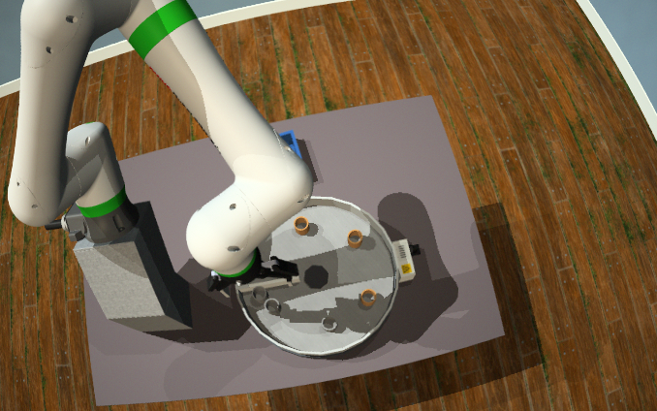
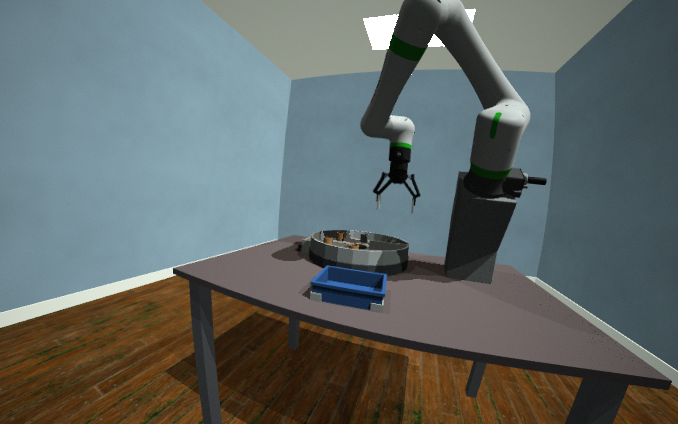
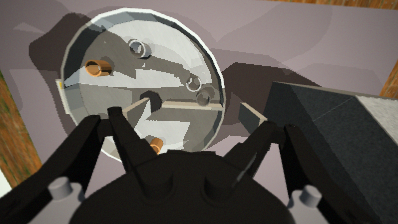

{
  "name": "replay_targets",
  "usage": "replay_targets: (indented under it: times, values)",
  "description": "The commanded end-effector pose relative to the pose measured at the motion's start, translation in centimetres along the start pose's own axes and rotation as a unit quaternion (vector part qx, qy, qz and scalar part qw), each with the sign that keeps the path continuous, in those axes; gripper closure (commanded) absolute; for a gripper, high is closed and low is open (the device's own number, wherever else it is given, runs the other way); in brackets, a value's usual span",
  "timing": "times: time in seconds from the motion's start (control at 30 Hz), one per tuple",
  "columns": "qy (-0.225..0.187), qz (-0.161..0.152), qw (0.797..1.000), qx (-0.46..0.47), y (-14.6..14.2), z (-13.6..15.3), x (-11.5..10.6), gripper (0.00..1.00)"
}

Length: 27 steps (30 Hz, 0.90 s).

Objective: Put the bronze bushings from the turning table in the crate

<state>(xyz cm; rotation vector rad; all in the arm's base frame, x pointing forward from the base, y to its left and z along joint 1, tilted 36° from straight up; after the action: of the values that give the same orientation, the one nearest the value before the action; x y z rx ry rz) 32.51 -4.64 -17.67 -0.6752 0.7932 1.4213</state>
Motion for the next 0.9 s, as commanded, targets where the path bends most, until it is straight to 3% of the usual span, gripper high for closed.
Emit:
replay_targets:
  times: [0.0,0.07,0.1,0.87]
  values:
    - [0.0,0.0,1.0,0.0,-0.01,-0.03,0.0,0.0]
    - [0.0,0.0,1.0,0.0,-0.01,-0.03,0.0,0.0]
    - [0.0,0.0,1.0,0.0,-0.01,-0.03,0.0,0.93]
    - [0.0,0.0,1.0,0.0,-0.01,-0.03,0.0,0.93]
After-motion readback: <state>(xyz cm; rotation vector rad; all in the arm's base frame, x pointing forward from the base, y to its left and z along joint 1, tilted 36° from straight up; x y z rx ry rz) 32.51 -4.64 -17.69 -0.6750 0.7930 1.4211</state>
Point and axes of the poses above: the point where the finger pads meet when closed, its own x axis out along the fingers, its own y axis across the jaws, z = x × y, the point moved 1 cm from there along -x, back along the fingers, and after that the axes turned 9 degrees about x, right-handed, at the moved point
